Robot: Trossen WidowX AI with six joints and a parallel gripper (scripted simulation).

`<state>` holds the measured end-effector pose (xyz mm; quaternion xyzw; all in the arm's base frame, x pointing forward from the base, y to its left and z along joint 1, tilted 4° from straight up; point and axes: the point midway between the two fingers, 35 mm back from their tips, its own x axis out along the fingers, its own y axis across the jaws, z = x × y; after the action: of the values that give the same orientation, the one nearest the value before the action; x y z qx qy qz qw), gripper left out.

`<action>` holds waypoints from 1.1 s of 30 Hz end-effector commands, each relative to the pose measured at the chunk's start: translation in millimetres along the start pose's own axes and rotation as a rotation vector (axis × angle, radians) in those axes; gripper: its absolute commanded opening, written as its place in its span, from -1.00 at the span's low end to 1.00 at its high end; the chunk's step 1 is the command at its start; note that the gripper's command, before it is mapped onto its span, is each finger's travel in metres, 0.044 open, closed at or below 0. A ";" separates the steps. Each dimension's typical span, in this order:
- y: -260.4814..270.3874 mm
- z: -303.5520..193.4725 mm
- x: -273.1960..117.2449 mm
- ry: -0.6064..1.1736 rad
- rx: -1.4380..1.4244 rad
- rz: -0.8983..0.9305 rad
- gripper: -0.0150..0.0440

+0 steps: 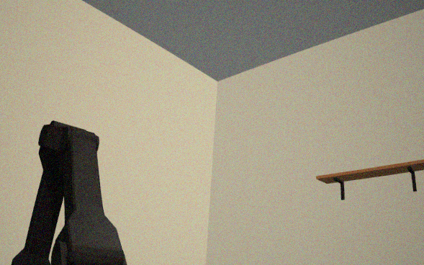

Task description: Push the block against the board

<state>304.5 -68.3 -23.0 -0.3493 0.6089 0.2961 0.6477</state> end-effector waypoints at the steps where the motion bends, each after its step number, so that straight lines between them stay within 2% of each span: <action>1: 0.8 -6.3 -1.4 -0.005 -0.003 -0.004 -0.49; 3: -0.1 -3.2 -3.0 0.000 0.000 0.000 -0.49; 6: -0.7 -3.2 -44.0 -0.005 -0.002 -0.004 -0.49; 8: 0.3 -3.7 -56.8 -0.006 -0.003 -0.005 -0.49; 15: -4.0 -2.2 -54.1 -0.007 0.019 -0.014 -0.49; 33: -47.7 26.3 -61.2 -0.013 0.635 -0.011 -0.49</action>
<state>345.5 -72.5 43.6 -0.1648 0.6572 0.1190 0.7258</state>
